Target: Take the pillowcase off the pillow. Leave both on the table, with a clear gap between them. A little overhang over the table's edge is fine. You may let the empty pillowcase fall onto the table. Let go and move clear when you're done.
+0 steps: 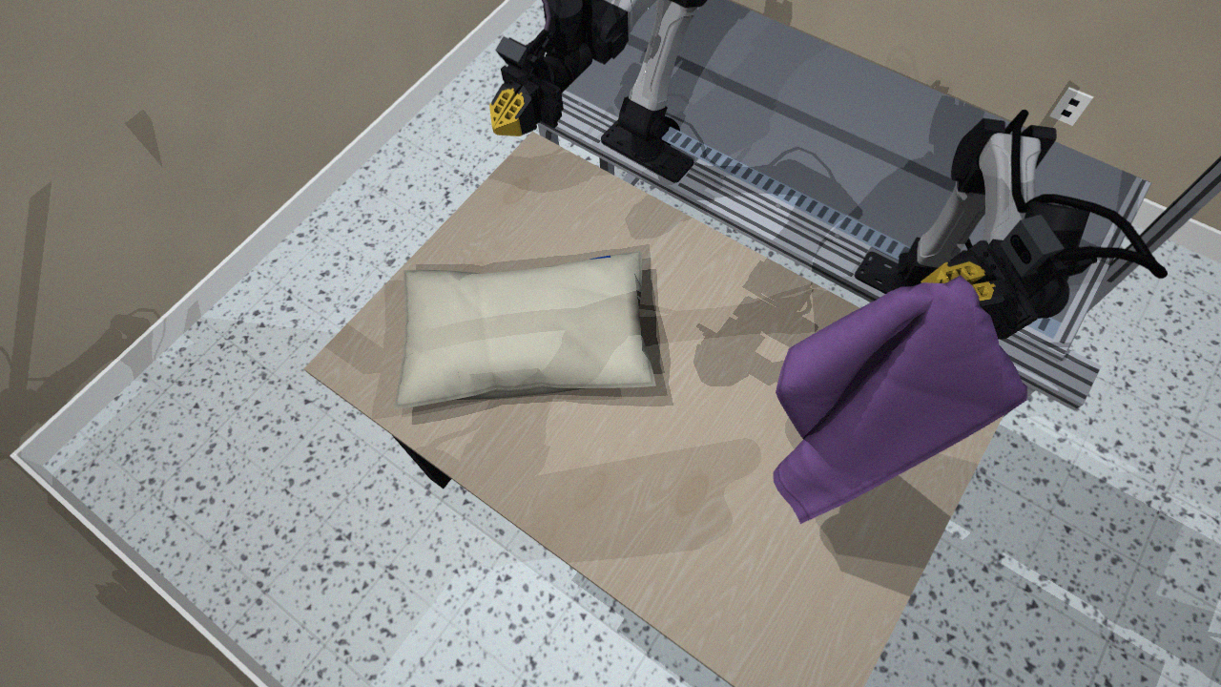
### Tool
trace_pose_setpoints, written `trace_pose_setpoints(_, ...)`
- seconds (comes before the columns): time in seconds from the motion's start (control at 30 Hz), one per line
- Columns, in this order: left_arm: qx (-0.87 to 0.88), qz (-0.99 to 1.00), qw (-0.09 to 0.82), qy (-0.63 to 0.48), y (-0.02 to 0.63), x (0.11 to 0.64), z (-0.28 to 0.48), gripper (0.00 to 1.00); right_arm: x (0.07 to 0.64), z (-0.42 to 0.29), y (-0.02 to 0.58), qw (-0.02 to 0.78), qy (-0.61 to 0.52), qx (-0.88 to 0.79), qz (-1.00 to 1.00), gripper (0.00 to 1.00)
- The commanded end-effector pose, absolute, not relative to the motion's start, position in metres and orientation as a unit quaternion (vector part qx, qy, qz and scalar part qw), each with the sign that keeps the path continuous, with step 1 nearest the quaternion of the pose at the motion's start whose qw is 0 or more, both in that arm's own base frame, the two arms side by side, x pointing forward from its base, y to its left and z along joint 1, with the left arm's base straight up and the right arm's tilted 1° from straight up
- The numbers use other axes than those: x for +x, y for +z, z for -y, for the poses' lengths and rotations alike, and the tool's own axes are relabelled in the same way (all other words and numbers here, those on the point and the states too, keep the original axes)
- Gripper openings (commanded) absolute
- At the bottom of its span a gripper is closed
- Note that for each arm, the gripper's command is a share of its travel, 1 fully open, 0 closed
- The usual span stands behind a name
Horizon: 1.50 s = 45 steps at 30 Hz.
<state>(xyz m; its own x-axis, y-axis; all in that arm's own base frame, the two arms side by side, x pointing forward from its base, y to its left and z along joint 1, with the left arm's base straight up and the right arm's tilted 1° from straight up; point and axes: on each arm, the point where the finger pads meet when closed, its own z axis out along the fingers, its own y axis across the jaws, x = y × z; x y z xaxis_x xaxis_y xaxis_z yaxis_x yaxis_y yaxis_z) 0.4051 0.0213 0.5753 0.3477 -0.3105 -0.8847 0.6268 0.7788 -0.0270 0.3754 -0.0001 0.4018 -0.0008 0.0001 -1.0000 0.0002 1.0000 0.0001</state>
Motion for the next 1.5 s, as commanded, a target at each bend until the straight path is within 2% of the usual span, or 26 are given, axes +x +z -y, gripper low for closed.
trace_pose_setpoints(0.0,0.135,-0.494,0.827,-0.232,0.575,0.397,-0.021,0.00,0.377,-0.006,0.399,0.700,0.004,-0.012,-0.714,0.03)
trace_pose_setpoints(0.43,0.117,-0.522,0.826,-0.176,0.539,0.384,-0.023,0.00,0.377,-0.006,0.399,0.700,0.004,-0.012,-0.714,0.03)
trace_pose_setpoints(0.7,0.122,-0.513,0.829,-0.188,0.543,0.377,-0.020,0.00,0.377,-0.006,0.399,0.700,0.004,-0.012,-0.714,0.03)
trace_pose_setpoints(1.47,0.133,-0.507,0.831,-0.186,0.483,0.346,-0.022,0.00,0.377,-0.006,0.399,0.700,0.004,-0.012,-0.714,0.03)
